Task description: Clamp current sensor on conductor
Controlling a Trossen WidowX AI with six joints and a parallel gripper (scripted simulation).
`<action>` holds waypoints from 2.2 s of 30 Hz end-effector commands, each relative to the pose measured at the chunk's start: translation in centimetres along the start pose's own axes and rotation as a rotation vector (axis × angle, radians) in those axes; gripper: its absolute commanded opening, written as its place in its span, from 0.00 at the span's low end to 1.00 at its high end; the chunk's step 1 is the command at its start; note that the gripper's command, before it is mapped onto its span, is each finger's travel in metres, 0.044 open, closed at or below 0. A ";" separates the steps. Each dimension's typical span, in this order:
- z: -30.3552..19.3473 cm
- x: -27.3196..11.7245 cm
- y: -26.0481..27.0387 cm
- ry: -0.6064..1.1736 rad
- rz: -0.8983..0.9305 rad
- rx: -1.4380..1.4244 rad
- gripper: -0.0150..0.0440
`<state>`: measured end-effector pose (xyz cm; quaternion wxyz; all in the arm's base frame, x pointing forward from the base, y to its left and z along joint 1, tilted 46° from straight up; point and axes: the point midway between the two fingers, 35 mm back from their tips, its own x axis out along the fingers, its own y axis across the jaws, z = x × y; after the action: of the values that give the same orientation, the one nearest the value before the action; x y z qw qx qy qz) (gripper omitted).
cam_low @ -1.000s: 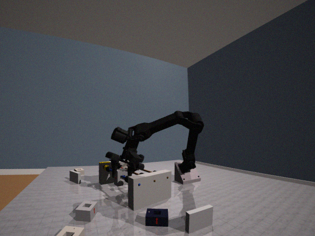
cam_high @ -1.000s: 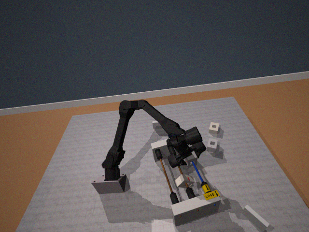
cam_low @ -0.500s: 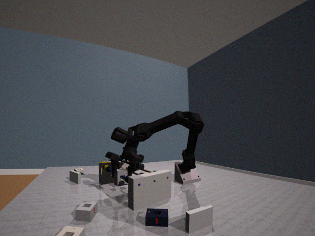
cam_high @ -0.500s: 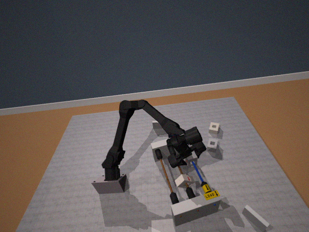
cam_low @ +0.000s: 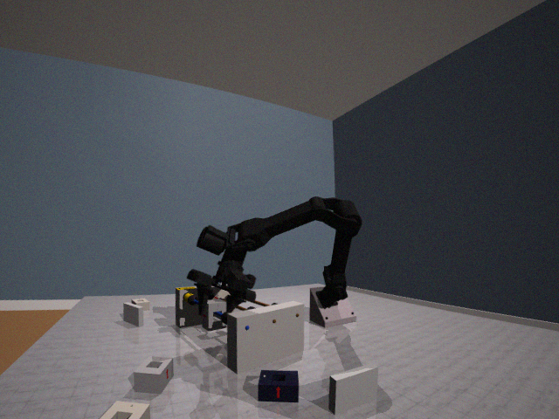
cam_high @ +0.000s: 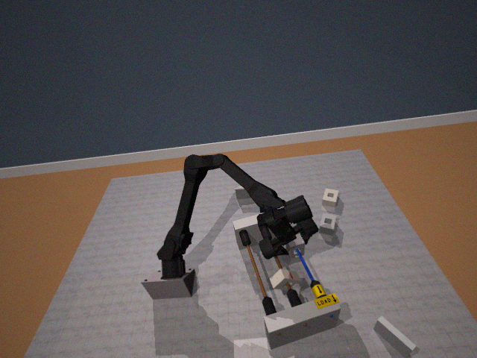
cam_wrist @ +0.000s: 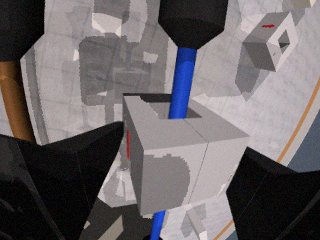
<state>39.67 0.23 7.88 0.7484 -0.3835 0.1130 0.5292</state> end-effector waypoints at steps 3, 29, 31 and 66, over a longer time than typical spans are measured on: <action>0.0 0.0 0.0 0.000 0.001 0.000 0.70; 0.0 0.0 0.0 0.000 0.000 0.000 0.53; 0.0 0.0 0.0 0.000 0.000 0.000 0.51; 0.0 0.0 0.0 -0.003 0.033 0.003 0.25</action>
<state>39.61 0.19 7.95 0.7403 -0.3796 0.1187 0.5420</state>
